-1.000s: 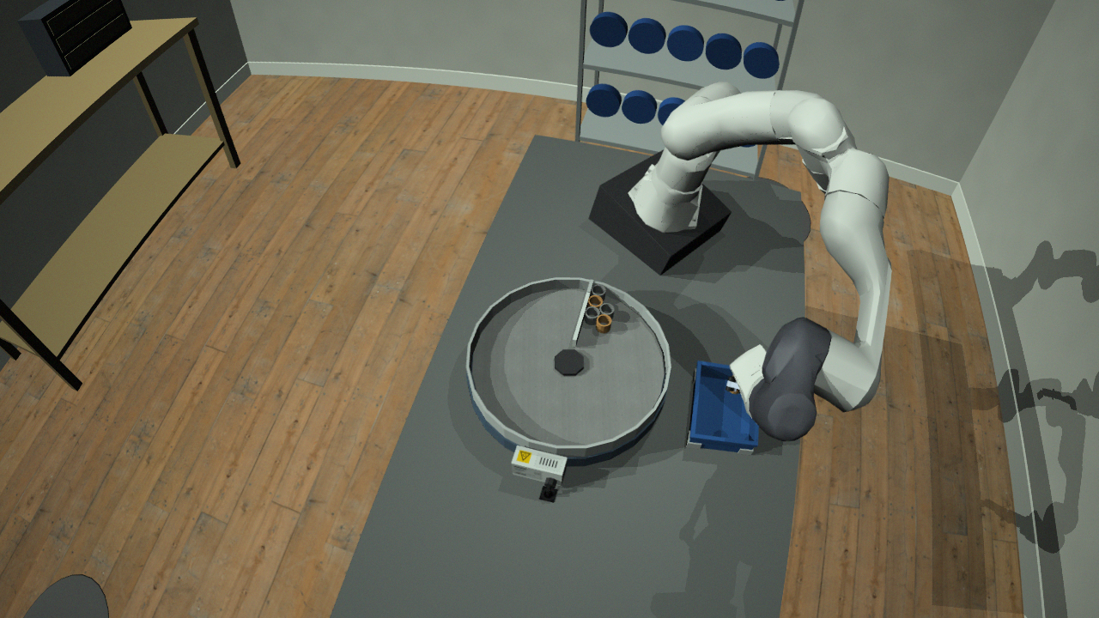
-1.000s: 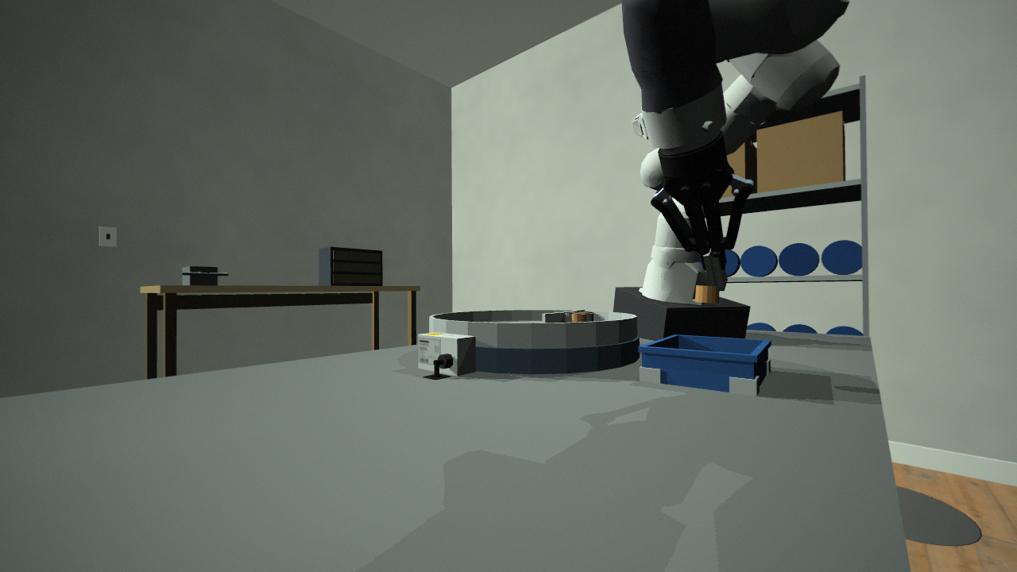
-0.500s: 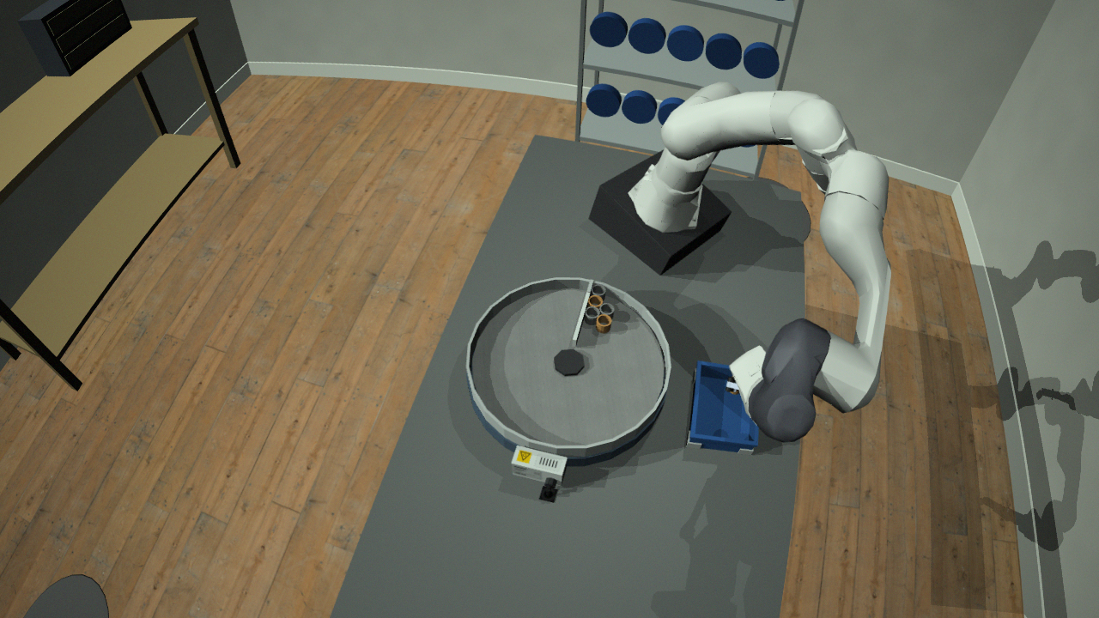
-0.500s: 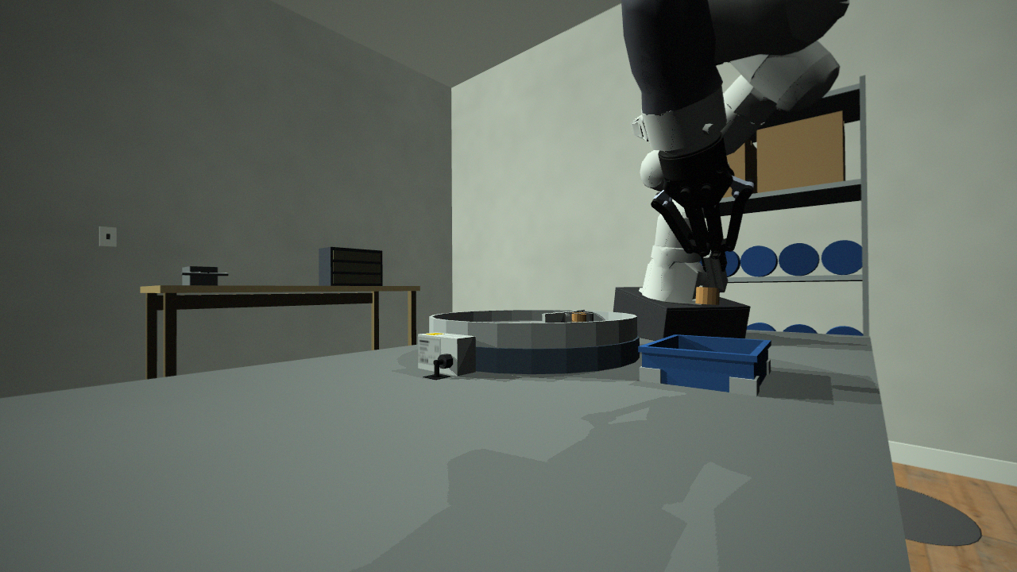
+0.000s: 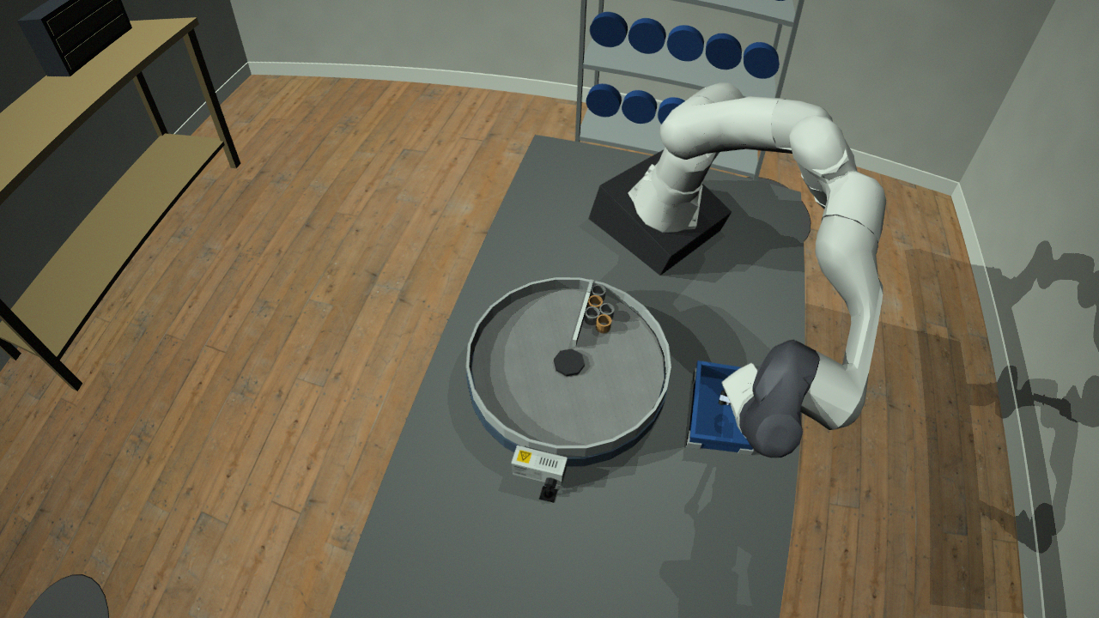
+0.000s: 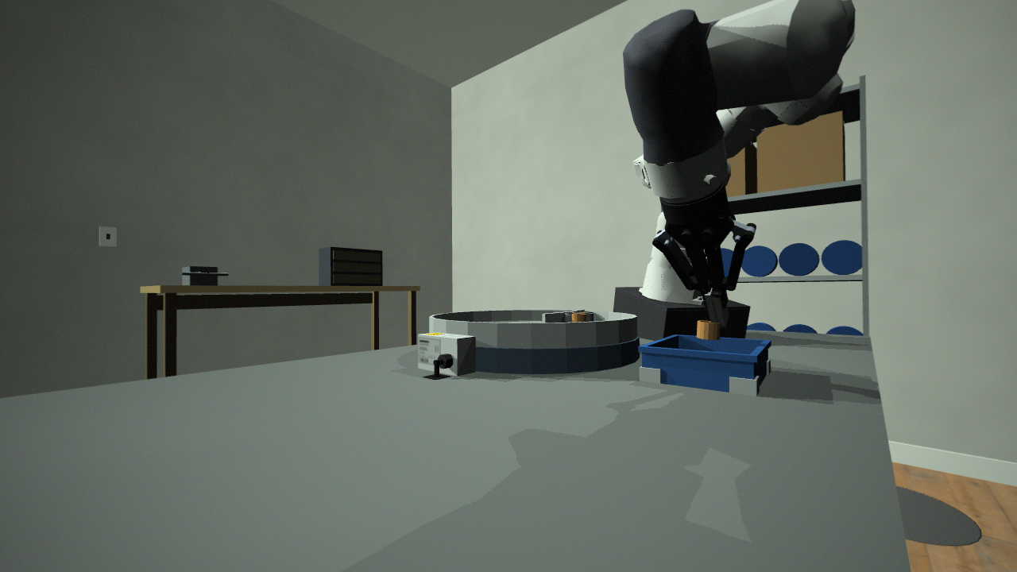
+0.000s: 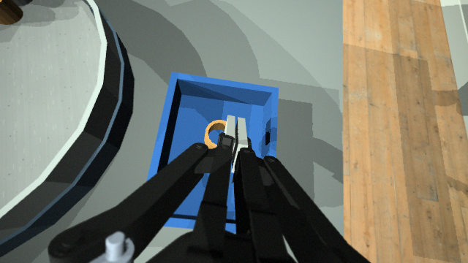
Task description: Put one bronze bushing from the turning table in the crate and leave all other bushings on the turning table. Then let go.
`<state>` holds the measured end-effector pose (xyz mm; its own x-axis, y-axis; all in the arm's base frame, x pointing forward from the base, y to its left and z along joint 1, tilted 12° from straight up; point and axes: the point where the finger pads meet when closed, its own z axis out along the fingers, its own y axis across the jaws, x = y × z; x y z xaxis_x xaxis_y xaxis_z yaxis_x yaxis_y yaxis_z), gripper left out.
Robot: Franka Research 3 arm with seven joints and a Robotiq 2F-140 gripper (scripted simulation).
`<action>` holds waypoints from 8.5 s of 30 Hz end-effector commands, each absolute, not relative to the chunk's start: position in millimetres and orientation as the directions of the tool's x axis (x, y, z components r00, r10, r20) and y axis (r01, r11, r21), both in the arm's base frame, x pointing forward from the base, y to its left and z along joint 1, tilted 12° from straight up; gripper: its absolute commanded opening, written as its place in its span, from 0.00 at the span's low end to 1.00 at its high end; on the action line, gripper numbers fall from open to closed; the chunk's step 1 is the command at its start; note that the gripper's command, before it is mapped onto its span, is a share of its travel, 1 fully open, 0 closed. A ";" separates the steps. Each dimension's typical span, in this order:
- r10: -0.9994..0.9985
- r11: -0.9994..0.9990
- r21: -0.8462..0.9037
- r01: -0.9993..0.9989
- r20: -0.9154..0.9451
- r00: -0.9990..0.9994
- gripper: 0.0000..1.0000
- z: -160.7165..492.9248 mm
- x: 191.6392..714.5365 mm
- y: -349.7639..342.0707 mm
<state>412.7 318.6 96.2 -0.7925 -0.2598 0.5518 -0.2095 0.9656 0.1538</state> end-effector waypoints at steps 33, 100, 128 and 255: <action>-0.267 0.964 0.162 -0.213 0.538 -0.800 0.00 95.8 418.1 320.8; -0.267 0.964 0.162 -0.213 0.538 -0.800 0.00 75.5 421.8 325.2; -0.267 0.964 0.162 -0.213 0.538 -0.800 0.00 54.1 422.8 329.2; -0.267 0.964 0.162 -0.213 0.538 -0.800 0.07 47.9 424.2 330.6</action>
<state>422.7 329.9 48.7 -0.7982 -0.2645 0.5411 -0.2117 0.9643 0.1591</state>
